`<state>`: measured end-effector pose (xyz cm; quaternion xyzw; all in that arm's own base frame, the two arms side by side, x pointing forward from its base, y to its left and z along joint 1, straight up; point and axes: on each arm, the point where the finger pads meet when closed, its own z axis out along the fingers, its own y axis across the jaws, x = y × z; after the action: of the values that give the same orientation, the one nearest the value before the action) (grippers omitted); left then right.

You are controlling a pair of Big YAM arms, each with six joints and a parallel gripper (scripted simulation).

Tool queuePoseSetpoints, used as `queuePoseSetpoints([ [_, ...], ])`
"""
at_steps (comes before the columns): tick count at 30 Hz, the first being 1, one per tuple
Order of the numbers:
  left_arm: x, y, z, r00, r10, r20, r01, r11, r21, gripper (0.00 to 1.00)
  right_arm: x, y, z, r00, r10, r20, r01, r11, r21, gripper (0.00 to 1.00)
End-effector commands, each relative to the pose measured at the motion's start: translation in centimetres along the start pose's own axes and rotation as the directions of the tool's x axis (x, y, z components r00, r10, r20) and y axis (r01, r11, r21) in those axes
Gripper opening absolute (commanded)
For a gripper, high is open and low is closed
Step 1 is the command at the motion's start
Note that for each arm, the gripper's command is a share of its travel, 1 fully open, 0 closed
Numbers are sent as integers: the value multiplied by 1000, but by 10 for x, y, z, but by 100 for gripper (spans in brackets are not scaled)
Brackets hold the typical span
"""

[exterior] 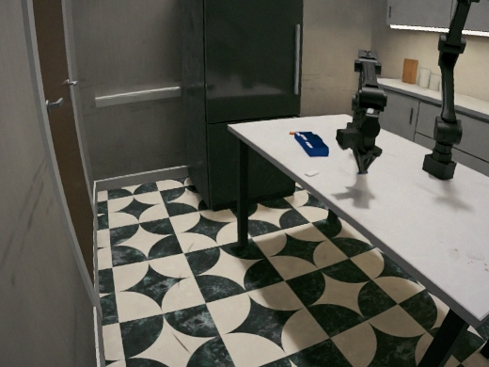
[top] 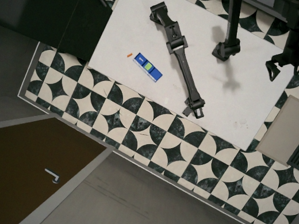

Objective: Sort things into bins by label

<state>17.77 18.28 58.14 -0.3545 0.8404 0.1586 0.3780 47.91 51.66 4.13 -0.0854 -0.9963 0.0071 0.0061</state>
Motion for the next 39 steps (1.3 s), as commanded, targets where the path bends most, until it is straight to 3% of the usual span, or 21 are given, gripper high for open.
queuePoseSetpoints([
  [1, -8, -4, -23, 999, 9, 42, -9, 1000, 8, 100, -10, 18, -32, 999, 4, 38, -2, 998, -56, 4],
  [5, -8, -4, -23, 999, 9, 42, -9, 1000, 8, 100, -10, 18, -30, 999, 4, 36, -2, 999, -53, 4],
  [7, -8, -4, -23, 999, 9, 42, -9, 1000, 8, 100, -11, 17, -66, 998, 6, 58, -1, 996, -87, 4],
  [21, -8, -4, -23, 999, 9, 42, -9, 1000, 8, 100, -11, 17, -53, 999, 5, 47, -1, 998, -69, 4],
  [22, -8, -4, -23, 999, 9, 42, -9, 1000, 8, 100, -12, -2, -44, 999, 2, 39, 0, 998, -56, 4],
  [39, -8, -4, -23, 999, 9, 42, -9, 1000, 8, 100, -8, -92, -38, 999, 2, 40, 0, 999, -51, 4],
])
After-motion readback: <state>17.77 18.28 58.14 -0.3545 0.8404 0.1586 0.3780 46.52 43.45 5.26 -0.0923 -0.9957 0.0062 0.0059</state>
